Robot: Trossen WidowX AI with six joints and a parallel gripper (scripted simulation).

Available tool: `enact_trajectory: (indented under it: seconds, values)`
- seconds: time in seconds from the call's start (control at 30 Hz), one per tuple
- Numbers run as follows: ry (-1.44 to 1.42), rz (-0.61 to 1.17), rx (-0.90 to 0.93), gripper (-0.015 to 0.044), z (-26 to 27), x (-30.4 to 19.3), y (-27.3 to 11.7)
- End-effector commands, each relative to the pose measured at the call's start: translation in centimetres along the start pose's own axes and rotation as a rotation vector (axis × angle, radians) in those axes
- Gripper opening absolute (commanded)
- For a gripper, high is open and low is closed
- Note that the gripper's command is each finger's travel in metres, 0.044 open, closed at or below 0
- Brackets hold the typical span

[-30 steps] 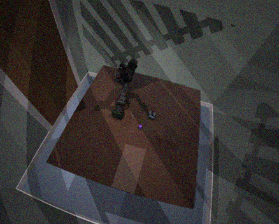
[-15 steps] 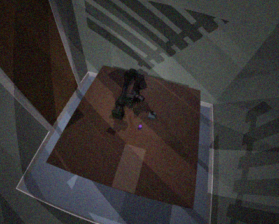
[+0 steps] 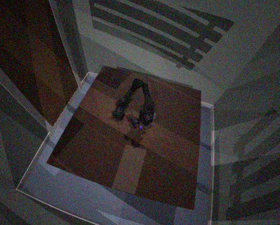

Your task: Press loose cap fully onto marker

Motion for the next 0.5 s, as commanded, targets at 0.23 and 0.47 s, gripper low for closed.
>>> enact_trajectory:
  seconds: [0.23,0.47]
  values:
    - [0.103,0.052,0.064,0.0242,0.4,0.2,1.4]
    - [0.102,0.052,0.066,0.0242,0.6,0.0,4.7]
Point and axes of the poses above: the point midway between the two fingers, 35 mm back from their tips, its own y axis out along the fingers, its own z axis across the jaws, x = y × z, the point moved 4 cm from there along -y, back along the fingers, and after that the axes turned 9 degrees about -y, right-handed, at the moved point
